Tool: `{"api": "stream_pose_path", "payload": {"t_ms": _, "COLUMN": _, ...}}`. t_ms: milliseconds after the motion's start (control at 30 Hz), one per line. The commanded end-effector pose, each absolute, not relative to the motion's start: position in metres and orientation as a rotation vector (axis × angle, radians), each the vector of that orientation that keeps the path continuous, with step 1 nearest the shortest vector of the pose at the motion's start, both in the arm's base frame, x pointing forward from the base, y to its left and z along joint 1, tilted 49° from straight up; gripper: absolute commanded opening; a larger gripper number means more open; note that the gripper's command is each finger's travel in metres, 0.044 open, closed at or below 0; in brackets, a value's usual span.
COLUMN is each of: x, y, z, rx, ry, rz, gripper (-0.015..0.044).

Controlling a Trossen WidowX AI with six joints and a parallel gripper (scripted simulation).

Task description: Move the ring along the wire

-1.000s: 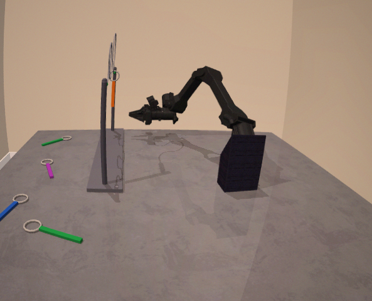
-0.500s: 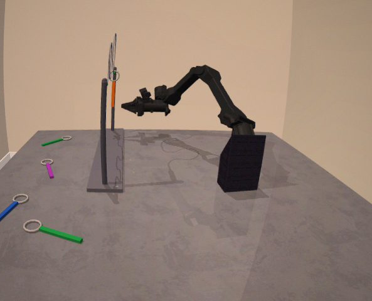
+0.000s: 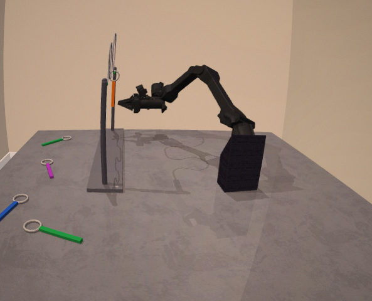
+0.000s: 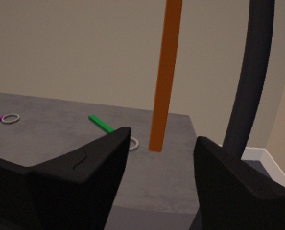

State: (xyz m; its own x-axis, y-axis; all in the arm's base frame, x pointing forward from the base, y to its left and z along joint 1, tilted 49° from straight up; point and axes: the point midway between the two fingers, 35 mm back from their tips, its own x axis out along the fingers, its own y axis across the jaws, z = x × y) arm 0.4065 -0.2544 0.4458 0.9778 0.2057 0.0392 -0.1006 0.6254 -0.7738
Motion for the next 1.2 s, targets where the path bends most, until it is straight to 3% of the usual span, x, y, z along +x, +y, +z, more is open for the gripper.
{"api": "stream_pose_path", "payload": {"t_ms": 0, "x": 0.414, "y": -0.253, "z": 0.448, "rx": -0.885, "ry": -0.13, "rz": 0.172, "gripper": 0.016}}
{"api": "stream_pose_path", "payload": {"t_ms": 1167, "x": 0.467, "y": -0.24, "z": 0.449, "rx": -0.882, "ry": -0.134, "rz": 0.171, "gripper": 0.016}}
